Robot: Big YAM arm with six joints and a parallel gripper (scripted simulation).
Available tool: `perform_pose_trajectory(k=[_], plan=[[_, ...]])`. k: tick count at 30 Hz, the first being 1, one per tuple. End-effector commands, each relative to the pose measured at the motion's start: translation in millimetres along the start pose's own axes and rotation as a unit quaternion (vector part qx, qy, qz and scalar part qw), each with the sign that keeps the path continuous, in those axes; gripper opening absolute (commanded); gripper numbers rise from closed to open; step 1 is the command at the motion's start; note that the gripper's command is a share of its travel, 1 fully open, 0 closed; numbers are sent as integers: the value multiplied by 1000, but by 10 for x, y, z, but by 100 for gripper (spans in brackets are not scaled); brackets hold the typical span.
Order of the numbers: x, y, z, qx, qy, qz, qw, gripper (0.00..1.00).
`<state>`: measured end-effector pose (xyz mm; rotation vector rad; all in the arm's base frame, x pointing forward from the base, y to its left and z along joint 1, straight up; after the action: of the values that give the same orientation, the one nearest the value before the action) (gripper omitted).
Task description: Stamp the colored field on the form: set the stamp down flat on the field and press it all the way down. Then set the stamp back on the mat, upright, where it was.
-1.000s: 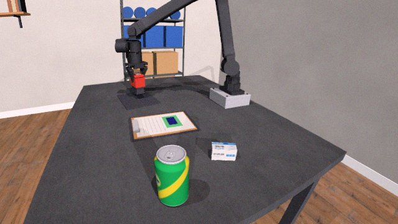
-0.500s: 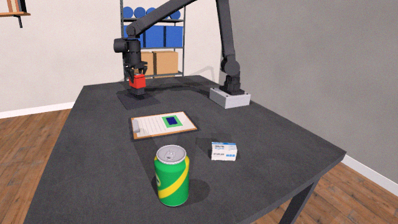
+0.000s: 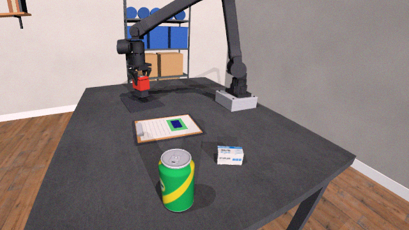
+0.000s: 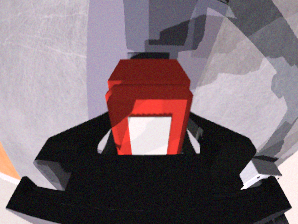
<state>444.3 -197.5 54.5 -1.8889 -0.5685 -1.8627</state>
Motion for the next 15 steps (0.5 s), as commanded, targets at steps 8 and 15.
perform_pose_trajectory(k=[8,15], plan=[[403,231,138,4,23,-37,999,33],[421,253,152,4,23,-36,999,33]])
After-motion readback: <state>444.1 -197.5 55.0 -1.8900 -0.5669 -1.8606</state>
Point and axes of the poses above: the point where the finger pads meet when closed, its own x axis back along the fingers, its own z axis across the jaws, y = z × x, the point moved 1 cm from there along x, back along the fingers, and after that the axes turned 13 degrees about x, right-handed, at the moved point
